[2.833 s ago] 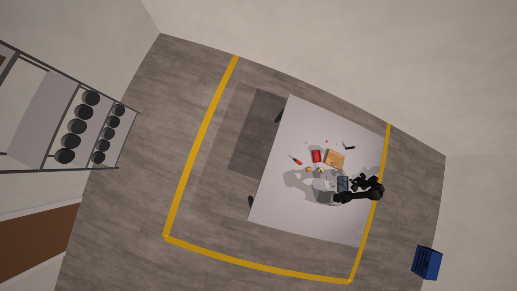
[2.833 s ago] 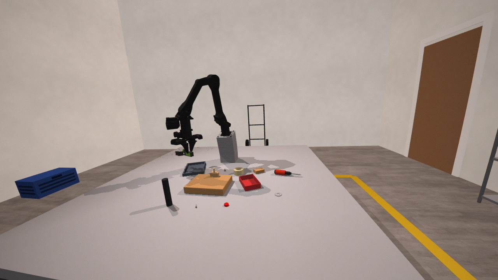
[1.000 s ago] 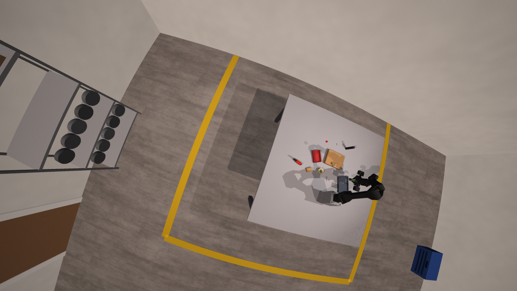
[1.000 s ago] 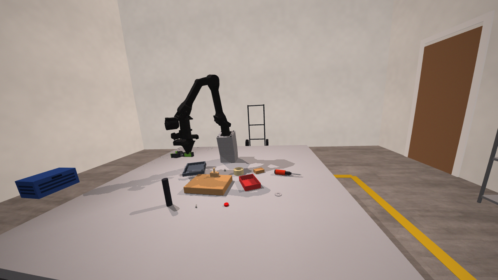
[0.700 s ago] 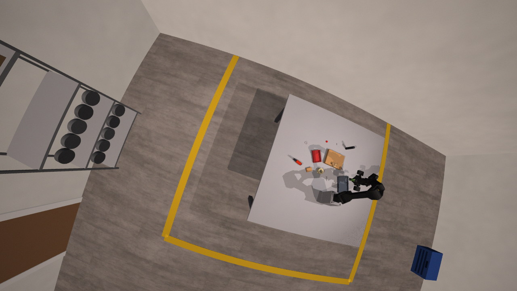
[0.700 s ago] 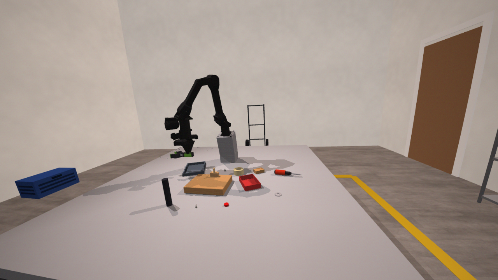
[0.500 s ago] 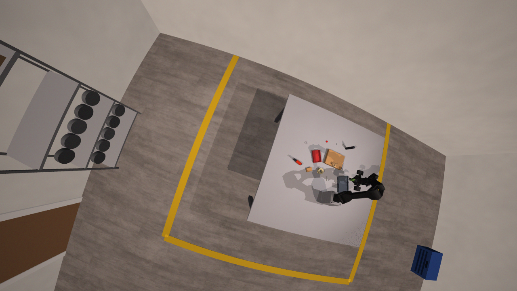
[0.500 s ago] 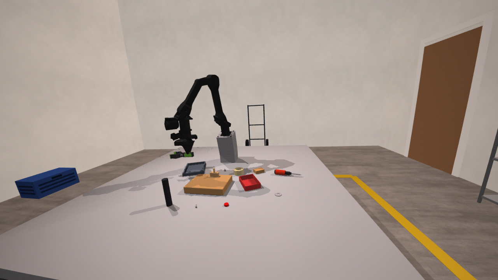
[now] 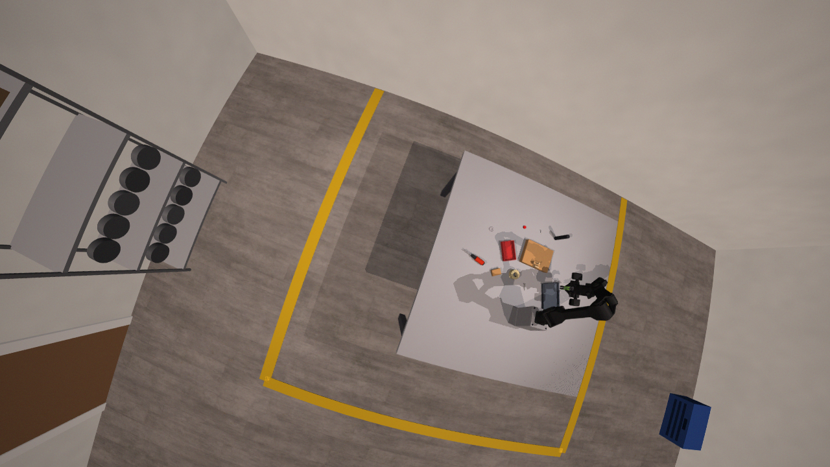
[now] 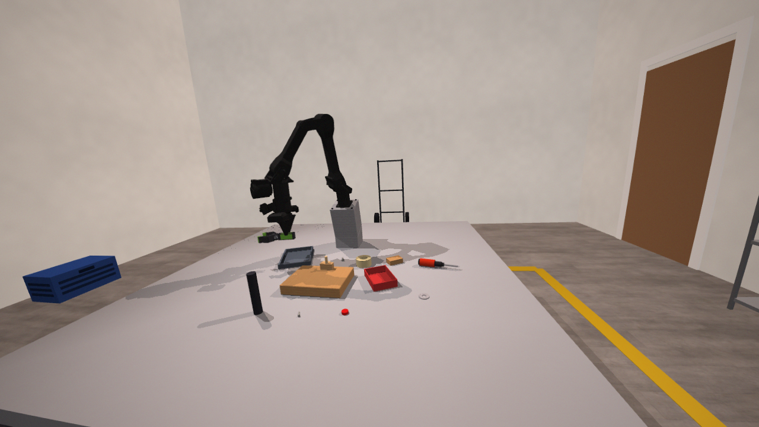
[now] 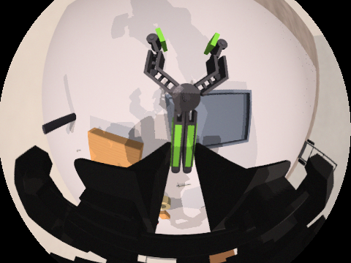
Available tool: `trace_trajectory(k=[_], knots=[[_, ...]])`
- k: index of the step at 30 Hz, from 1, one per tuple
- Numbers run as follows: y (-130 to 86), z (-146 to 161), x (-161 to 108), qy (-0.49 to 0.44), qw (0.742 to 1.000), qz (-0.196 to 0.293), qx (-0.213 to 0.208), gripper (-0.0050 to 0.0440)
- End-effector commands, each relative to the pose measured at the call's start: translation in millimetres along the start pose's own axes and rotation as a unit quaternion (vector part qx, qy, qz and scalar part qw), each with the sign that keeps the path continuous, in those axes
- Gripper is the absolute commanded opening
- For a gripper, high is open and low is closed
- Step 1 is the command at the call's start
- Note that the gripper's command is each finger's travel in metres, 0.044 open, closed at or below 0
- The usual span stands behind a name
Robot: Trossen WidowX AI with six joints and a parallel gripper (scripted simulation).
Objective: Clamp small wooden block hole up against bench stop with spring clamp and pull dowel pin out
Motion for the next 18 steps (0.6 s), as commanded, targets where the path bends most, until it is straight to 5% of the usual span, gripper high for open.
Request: trace_trajectory(k=[1,18], knots=[[0.6,0.7,0.1,-0.017,1.0,0.001,-0.002,0.0],[0.6,4.3,0.2,-0.081,0.997,0.001,-0.002,0.0]])
Point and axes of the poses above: the point midway between the two fingers, 35 mm back from their tips, its own y axis out along the fingers, its own z axis across the jaws, x = y × z, the point moved 4 cm from there along -y, back along the fingers, and after that the axes turned 6 degrees about -y, right-handed, at the moved point
